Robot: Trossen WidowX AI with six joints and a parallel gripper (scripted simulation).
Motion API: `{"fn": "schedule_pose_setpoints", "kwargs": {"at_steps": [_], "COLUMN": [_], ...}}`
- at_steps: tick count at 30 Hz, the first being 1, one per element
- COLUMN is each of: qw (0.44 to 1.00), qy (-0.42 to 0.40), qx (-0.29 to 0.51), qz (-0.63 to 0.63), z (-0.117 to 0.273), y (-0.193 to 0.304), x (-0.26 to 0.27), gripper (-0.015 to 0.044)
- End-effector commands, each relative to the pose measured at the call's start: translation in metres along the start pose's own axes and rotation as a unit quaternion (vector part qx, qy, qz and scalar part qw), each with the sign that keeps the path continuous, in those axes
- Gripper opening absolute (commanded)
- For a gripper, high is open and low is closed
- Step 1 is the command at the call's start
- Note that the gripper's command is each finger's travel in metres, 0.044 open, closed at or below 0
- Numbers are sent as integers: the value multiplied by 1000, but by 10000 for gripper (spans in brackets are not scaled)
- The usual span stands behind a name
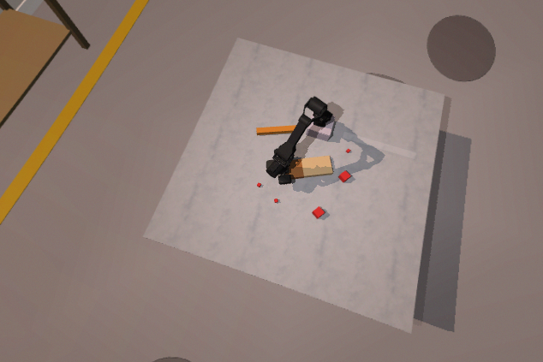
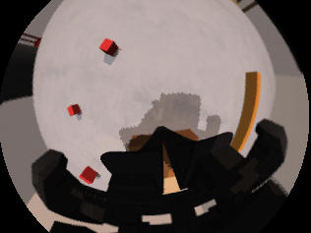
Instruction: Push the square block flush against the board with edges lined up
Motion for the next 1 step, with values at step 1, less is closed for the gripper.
{"fn": "schedule_pose_setpoints", "kwargs": {"at_steps": [1], "qw": [1000], "qy": [2], "qx": [7], "qz": [2], "z": [-3], "y": [-4], "x": [-1], "gripper": [0]}}
Point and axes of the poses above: the point midway between the two fingers, 35 mm back from their tips, its own z axis back along the fingers, its own x axis across the jaws, y = z × x, the point moved 3 cm from there along z, back along the fingers, and after that the axes turned 8 degrees about z, right-handed, at the moved point
